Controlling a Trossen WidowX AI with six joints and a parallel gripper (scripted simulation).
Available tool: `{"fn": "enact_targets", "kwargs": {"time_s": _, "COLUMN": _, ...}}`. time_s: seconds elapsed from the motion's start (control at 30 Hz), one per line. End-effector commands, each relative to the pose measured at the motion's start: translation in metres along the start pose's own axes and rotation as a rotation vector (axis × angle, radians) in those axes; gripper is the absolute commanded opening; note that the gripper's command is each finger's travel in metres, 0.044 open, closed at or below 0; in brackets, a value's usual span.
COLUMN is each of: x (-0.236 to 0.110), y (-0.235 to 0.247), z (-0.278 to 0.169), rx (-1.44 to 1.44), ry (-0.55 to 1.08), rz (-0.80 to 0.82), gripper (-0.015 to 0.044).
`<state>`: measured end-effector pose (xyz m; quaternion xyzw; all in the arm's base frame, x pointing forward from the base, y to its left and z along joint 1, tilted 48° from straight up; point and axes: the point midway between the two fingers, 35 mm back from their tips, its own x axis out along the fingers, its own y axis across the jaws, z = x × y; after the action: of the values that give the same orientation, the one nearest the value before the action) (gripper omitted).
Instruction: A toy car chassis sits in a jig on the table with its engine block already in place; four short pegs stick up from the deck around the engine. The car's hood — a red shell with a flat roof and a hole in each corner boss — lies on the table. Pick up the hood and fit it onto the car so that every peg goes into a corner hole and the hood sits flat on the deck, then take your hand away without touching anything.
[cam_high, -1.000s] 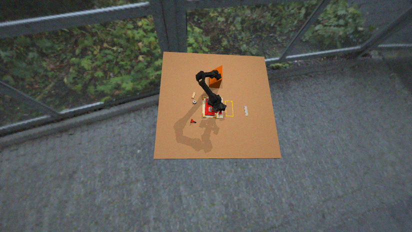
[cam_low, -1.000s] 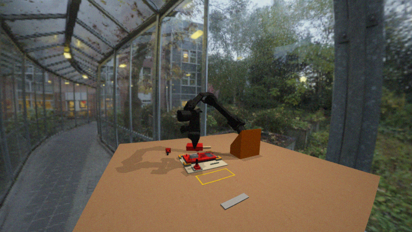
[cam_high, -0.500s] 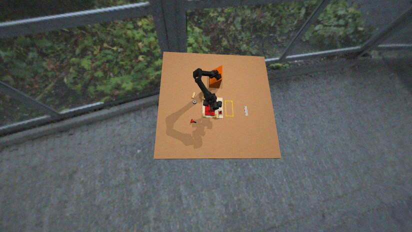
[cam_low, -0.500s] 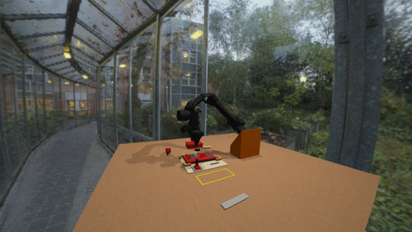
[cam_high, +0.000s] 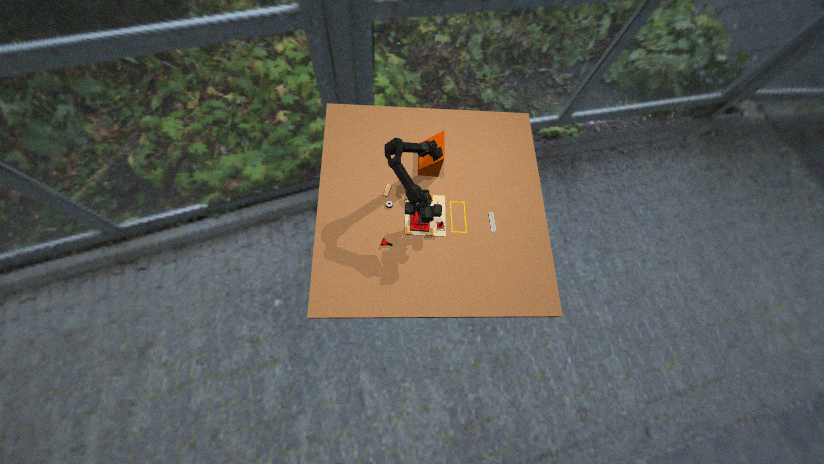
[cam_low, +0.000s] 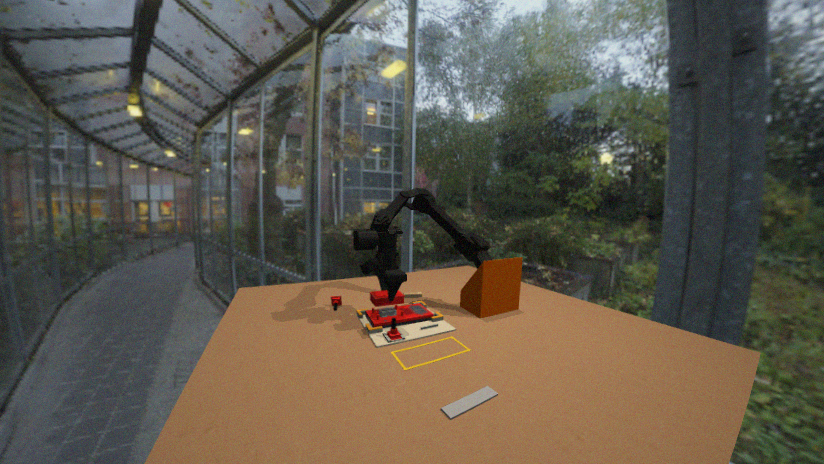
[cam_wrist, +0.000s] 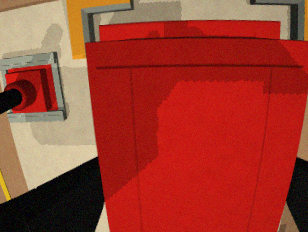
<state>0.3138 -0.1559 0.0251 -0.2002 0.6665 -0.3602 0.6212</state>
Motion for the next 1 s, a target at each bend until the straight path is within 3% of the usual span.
{"fn": "enact_targets", "kwargs": {"time_s": 0.0, "x": 0.0188, "y": -0.0006, "z": -0.0036, "rx": -0.01, "ry": 0.012, "rz": -0.008, "gripper": 0.0}}
{"fn": "enact_targets", "kwargs": {"time_s": 0.97, "x": 0.022, "y": -0.0021, "z": -0.0025, "rx": -0.01, "ry": 0.012, "rz": -0.009, "gripper": 0.0}}
